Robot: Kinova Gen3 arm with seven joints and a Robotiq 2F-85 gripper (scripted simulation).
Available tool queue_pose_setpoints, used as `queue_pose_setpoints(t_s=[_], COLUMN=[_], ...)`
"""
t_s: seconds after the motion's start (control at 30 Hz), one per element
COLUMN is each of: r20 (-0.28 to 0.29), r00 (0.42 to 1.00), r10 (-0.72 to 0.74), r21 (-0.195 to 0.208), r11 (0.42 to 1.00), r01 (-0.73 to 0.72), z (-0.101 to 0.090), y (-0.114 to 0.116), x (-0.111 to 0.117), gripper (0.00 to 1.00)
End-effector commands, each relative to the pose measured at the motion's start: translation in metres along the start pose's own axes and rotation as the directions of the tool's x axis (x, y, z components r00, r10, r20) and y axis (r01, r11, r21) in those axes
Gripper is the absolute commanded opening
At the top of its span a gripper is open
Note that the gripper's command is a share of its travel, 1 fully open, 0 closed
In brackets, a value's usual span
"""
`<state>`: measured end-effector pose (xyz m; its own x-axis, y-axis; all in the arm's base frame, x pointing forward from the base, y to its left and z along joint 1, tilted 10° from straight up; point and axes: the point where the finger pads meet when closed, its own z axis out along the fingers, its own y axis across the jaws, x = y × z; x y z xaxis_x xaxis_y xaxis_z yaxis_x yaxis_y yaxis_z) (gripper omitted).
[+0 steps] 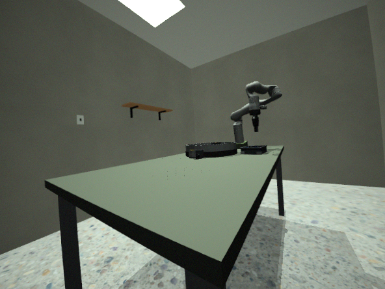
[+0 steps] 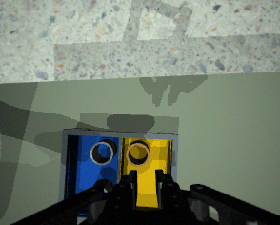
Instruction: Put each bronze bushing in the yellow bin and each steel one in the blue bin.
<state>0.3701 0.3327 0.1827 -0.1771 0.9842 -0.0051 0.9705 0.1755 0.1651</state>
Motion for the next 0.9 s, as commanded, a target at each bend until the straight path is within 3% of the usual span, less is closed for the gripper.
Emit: queue_pose_setpoints(t_s=[0.0, 0.83, 0.87], r20=[-0.001, -0.001, -0.001], r00=[1.000, 1.000, 1.000], r10=[0.000, 0.000, 0.000], r21=[-0.001, -0.001, -0.001], r11=[1.000, 1.000, 1.000], r01=[0.000, 0.000, 0.000], z=[-0.001, -0.001, 0.000], y=[0.000, 0.000, -0.003], x=[0.000, 0.000, -0.011], gripper=[0.19, 0.19, 0.18])
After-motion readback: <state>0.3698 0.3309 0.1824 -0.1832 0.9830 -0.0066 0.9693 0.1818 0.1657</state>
